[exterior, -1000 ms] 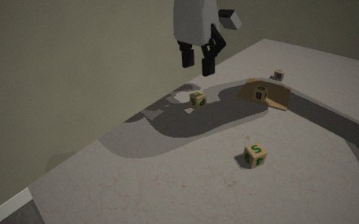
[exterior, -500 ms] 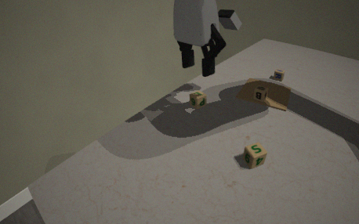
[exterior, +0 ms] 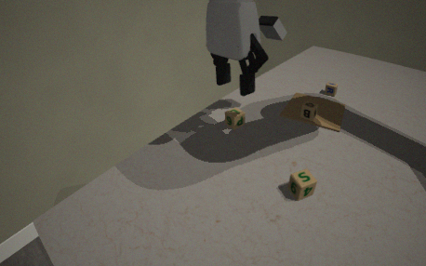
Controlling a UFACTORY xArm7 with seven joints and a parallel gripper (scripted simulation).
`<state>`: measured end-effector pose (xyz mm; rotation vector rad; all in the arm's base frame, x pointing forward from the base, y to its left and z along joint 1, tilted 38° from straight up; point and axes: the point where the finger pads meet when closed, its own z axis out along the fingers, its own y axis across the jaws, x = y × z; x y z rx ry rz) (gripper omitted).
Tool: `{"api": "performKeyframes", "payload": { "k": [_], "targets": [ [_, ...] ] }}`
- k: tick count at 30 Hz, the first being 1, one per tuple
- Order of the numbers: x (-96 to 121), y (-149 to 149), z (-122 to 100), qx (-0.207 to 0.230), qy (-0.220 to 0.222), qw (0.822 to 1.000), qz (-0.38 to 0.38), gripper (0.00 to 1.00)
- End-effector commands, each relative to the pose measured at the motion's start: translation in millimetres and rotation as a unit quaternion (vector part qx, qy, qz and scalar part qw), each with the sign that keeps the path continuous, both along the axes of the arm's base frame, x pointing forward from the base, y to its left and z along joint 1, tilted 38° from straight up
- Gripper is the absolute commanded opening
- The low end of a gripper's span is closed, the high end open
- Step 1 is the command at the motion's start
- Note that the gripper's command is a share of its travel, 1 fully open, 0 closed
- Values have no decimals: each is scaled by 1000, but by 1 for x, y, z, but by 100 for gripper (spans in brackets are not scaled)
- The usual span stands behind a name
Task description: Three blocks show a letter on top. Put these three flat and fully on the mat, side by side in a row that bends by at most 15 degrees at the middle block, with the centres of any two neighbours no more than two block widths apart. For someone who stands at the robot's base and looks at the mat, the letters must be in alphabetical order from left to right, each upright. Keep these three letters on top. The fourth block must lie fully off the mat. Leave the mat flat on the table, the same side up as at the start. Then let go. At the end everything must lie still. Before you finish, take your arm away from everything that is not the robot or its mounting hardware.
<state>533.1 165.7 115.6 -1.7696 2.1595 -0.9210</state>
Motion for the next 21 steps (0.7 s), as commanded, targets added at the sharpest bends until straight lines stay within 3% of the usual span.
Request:
{"api": "performKeyframes", "payload": {
  "k": [1,21],
  "targets": [
    [3,-1,-3,0,-1,1000,1,69],
    [16,-9,-22,0,-1,1000,1,69]
  ]
}}
